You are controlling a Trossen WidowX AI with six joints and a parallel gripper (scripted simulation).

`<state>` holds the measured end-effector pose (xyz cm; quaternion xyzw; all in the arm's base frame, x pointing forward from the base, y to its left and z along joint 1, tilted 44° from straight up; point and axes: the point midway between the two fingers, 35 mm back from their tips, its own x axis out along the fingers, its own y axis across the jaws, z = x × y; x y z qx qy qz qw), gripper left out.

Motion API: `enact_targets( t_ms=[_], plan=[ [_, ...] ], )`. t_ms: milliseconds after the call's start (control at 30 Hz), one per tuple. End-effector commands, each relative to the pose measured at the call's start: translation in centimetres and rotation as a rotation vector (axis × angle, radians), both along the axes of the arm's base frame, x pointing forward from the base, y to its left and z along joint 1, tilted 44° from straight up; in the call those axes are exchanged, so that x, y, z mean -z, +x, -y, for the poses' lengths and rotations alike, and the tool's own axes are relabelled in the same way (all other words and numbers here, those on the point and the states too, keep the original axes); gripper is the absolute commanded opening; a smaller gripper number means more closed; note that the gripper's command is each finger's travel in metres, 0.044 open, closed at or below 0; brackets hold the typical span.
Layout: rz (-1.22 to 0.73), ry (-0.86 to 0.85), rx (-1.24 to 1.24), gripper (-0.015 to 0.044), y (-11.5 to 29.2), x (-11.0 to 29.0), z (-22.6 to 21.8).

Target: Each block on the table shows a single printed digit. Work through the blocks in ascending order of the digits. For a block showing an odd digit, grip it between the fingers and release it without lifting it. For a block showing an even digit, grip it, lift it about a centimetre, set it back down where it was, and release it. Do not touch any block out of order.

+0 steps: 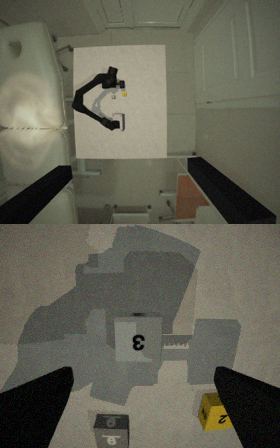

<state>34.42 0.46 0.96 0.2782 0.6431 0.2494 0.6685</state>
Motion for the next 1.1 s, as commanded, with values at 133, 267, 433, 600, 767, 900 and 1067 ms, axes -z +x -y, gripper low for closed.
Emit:
enact_targets(
  t_ms=[133, 267, 433, 600, 767, 900, 1067],
  plan=[
    [0.005, 0.002, 0.011, 0.04, 0.1, 0.5, -0.5],
    [0.005, 0.002, 0.011, 0.04, 0.2, 1.0, -0.9],
    [0.006, 0.003, 0.011, 0.04, 0.2, 1.5, -1.5],
    [0.006, 0.003, 0.011, 0.04, 0.2, 2.1, -2.0],
    [0.006, 0.004, 0.011, 0.04, 0.2, 2.5, -2.4],
    [0.006, 0.004, 0.011, 0.0295, 0.2, 2.5, -2.4],
    [0.006, 0.004, 0.011, 0.0164, 0.2, 2.5, -2.4]
  ],
)
